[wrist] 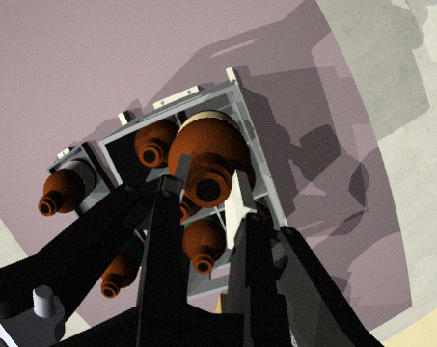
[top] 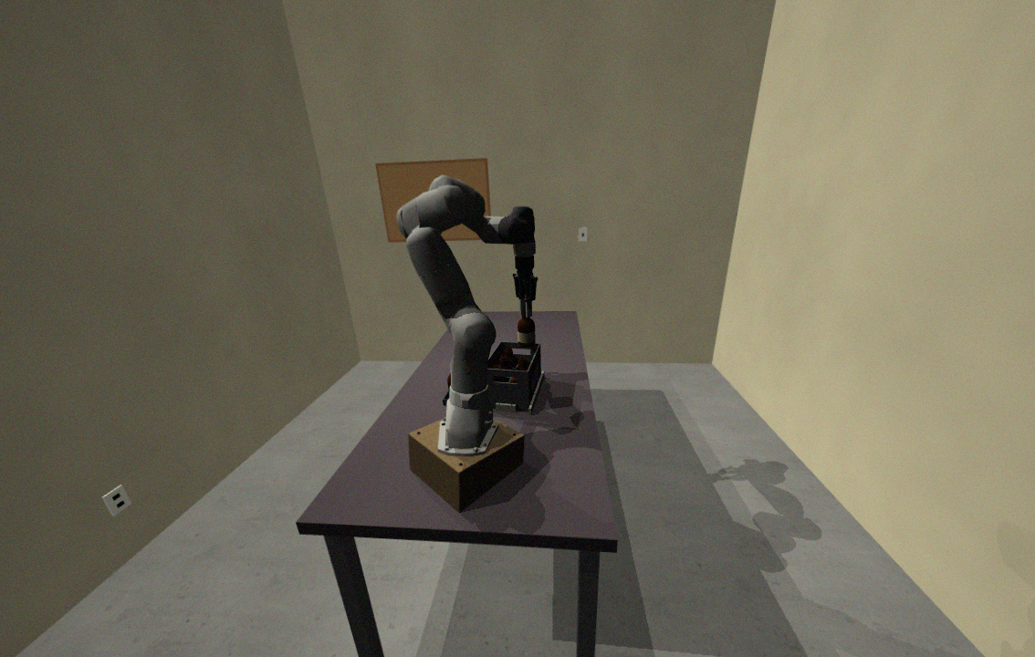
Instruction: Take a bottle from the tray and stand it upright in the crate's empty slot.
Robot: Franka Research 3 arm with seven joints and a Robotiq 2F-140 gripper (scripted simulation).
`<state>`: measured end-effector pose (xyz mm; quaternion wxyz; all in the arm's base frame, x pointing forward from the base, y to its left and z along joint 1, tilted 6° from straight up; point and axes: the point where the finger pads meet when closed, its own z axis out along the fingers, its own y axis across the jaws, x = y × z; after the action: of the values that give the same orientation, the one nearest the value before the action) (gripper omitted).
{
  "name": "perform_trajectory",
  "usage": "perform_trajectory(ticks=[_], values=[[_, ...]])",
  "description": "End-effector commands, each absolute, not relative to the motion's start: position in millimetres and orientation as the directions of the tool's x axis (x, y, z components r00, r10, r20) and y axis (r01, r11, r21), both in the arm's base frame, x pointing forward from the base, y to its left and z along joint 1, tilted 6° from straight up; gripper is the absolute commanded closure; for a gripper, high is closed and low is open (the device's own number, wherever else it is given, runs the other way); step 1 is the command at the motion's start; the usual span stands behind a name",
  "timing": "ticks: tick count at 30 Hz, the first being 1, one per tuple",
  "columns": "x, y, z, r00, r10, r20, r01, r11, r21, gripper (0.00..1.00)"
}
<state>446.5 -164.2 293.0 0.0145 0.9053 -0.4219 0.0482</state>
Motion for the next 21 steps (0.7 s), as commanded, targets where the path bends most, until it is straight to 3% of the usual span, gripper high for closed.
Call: perform_trajectory(ticks=[1, 21], values=[[448.0, -167.5, 295.9, 0.642, -0.759, 0.108, -0.763, -0.646, -0.015, 1.00], [448.2, -170.1, 296.3, 0.642, -0.759, 0.108, -0.763, -0.646, -0.015, 1.00]])
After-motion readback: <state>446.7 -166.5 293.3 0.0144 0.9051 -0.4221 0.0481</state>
